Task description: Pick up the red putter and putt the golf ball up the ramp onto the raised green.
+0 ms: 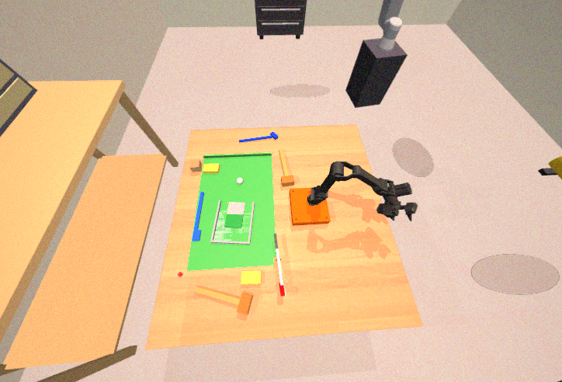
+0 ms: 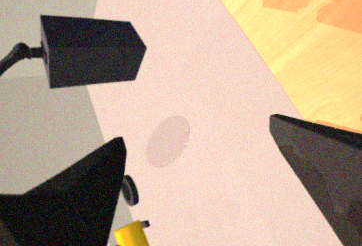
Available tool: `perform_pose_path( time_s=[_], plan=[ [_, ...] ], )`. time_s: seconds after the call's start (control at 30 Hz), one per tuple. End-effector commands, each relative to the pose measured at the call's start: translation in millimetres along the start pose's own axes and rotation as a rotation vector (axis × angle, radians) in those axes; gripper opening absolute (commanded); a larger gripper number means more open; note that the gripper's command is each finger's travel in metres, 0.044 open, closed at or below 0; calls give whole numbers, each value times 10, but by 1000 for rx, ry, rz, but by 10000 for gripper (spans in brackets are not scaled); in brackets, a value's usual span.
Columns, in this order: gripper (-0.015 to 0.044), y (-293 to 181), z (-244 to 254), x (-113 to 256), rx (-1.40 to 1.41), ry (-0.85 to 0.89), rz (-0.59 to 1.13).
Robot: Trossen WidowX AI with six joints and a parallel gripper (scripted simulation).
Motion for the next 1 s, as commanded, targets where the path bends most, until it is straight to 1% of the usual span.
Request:
perform_pose_path(
  time_s=[0.0, 0.03, 0.23, 0.33, 0.47, 0.67, 0.83, 0.97],
  plan=[
    [426, 27, 1, -13, 6, -4, -5],
    [440, 110, 1, -50, 25, -15, -18],
    [440, 1089, -71, -354, 225, -166, -137],
    [440, 1586, -161, -419, 307, -251, -173],
    [440, 2232, -329, -412, 390, -361, -200],
    [440, 3130, -672, -215, 480, -520, -204],
    [440, 3778, -1016, 109, 529, -638, -188],
    [440, 4188, -1332, 426, 567, -720, -145]
  ],
)
Point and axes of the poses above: the point midway between the two fingers, 35 mm back from their tips, its own x axis back along the fingers, its own z axis across the jaws, y = z × x, the point moved 4 cm from there along x, back along the fingers, and after that the axes turned 3 degrees about -x, right-handed, at the moved point
